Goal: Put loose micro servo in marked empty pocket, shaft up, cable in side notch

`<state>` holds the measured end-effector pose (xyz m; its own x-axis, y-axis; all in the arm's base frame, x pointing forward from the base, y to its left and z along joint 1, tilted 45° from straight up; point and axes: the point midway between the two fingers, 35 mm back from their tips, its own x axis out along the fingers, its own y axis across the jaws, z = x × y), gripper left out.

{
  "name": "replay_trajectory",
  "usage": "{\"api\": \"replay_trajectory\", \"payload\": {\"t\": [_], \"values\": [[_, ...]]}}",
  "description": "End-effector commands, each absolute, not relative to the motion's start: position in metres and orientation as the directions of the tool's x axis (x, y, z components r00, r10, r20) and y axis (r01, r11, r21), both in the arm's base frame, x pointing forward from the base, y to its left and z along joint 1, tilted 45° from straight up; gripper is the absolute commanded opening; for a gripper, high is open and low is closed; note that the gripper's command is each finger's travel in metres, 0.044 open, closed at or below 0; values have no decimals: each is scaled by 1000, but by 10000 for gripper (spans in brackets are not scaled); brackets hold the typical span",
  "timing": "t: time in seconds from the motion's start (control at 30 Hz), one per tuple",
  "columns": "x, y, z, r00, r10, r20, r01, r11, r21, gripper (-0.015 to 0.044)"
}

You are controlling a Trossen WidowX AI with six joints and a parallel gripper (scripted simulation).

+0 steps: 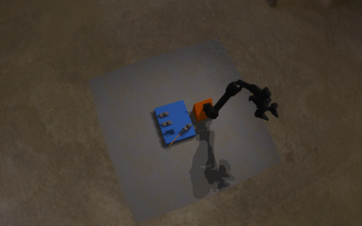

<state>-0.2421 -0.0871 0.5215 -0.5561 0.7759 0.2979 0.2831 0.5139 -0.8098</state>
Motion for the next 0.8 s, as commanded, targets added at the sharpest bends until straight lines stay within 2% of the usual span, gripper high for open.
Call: {"api": "replay_trajectory", "payload": {"t": [0.0,0.37,0.77], "values": [[-235,-78,525,-528,791,309,272,502,-821,440],[-212,-42,537,-437,843,314,223,440,-870,440],[-160,23,545,-251,925,284,66,309,-949,440]]}}
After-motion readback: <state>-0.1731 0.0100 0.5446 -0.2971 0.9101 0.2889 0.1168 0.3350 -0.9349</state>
